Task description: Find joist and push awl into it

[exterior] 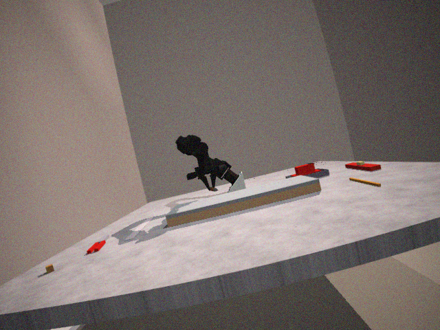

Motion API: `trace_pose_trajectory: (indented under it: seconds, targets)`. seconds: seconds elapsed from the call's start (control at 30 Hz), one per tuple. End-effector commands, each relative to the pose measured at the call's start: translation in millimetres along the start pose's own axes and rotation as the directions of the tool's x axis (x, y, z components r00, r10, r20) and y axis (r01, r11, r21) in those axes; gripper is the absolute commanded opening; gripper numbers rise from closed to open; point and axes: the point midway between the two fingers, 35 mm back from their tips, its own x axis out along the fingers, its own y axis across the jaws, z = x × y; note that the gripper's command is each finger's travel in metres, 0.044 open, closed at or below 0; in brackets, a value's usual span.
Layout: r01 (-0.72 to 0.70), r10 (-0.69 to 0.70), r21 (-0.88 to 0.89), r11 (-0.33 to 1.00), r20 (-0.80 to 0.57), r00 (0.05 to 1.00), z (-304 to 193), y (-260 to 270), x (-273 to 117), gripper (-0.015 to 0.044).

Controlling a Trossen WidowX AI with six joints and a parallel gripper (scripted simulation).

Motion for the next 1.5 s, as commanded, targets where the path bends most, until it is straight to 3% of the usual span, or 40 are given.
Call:
trace_pose_trajectory:
  seconds: [0.0,0.33,0.7,1.1,1.47]
  targets:
    - [0.011,-0.012,-0.034,0.999,-0.010,1.000,-1.6,-0.3,-4.1,0.0000]
    - [0.076,-0.107,-0.307,0.949,-0.085,0.991,-12.2,-8.1,-8.2,0.0000]
    - [0.057,-0.202,-0.588,0.807,-0.184,0.962,-25.5,-14.8,-15.7,0.0000]
    - [-0.086,-0.288,-0.813,0.576,-0.300,0.909,-40.9,-19.4,-27.5,0.0000]
    - [-0.303,-0.349,-0.897,0.323,-0.411,0.842,-54.8,-20.9,-41.5,0.0000]
